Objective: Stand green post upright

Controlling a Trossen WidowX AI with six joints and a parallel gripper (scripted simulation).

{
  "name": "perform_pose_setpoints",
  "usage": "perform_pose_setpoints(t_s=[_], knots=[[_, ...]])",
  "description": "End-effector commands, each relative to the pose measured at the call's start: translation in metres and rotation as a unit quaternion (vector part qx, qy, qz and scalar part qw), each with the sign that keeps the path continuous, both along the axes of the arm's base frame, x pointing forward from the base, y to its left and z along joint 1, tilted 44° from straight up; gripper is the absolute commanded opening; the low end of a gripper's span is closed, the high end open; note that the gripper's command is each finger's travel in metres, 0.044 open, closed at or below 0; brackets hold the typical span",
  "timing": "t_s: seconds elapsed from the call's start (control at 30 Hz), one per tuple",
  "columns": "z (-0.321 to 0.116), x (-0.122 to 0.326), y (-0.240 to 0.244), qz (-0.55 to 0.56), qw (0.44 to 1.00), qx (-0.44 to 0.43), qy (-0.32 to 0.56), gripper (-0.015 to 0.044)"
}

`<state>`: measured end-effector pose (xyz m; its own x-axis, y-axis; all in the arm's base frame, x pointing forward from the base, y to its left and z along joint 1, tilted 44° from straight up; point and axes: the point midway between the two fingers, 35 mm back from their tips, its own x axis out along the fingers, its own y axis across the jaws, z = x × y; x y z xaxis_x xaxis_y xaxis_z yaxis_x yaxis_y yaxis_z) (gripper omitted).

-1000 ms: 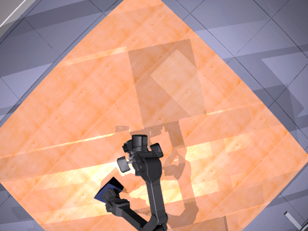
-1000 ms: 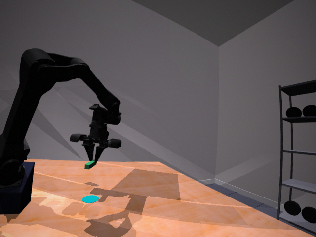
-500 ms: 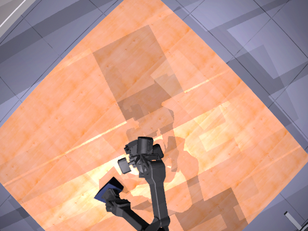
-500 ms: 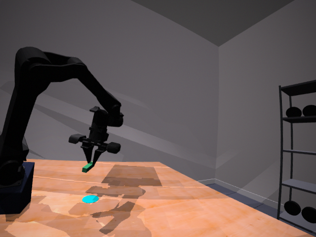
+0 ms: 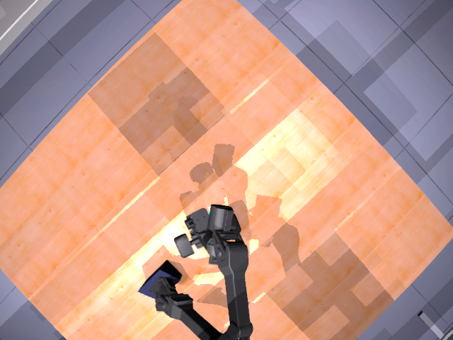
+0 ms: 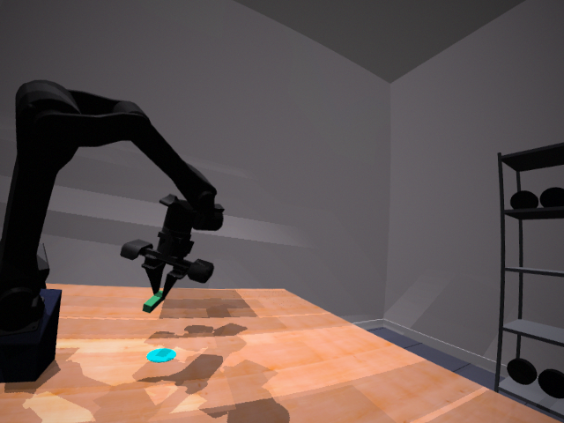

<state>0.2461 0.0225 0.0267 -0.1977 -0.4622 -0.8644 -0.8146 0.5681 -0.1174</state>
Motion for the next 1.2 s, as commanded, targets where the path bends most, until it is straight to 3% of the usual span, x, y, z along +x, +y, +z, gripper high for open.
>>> perform_pose_setpoints(t_s=[0.0,1.17], knots=[[-0.0019,-0.0024,-0.001,-0.003,1.0,0.017,0.002,0.0023],[-0.0102,-0.0093,-0.0056,-0.015,0.99,0.142,-0.015,0.0023]])
